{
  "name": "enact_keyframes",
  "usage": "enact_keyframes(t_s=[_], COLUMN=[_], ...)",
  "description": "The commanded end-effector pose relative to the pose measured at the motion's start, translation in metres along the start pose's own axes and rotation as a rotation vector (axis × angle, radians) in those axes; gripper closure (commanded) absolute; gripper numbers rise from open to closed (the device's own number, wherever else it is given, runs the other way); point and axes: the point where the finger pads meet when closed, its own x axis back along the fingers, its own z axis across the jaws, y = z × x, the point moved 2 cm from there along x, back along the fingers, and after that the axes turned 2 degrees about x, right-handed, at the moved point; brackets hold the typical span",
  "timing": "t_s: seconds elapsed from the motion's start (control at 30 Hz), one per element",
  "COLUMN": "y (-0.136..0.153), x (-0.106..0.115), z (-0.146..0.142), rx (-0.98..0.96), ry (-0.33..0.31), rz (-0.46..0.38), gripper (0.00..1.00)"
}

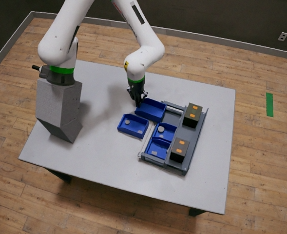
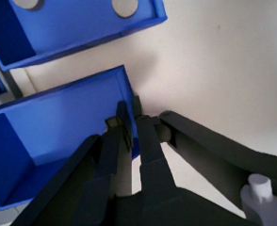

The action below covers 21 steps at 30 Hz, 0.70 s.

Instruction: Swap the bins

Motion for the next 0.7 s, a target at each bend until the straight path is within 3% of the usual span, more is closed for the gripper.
enact_keyframes(t_s=[0.0, 0.67], y=[0.0, 0.0], x=[0.001, 0.0], z=[0.0, 0.016], rx=[0.0, 0.0], ry=[-0.001, -0.001], rz=[0.0, 0.0], gripper=[0.9, 0.9])
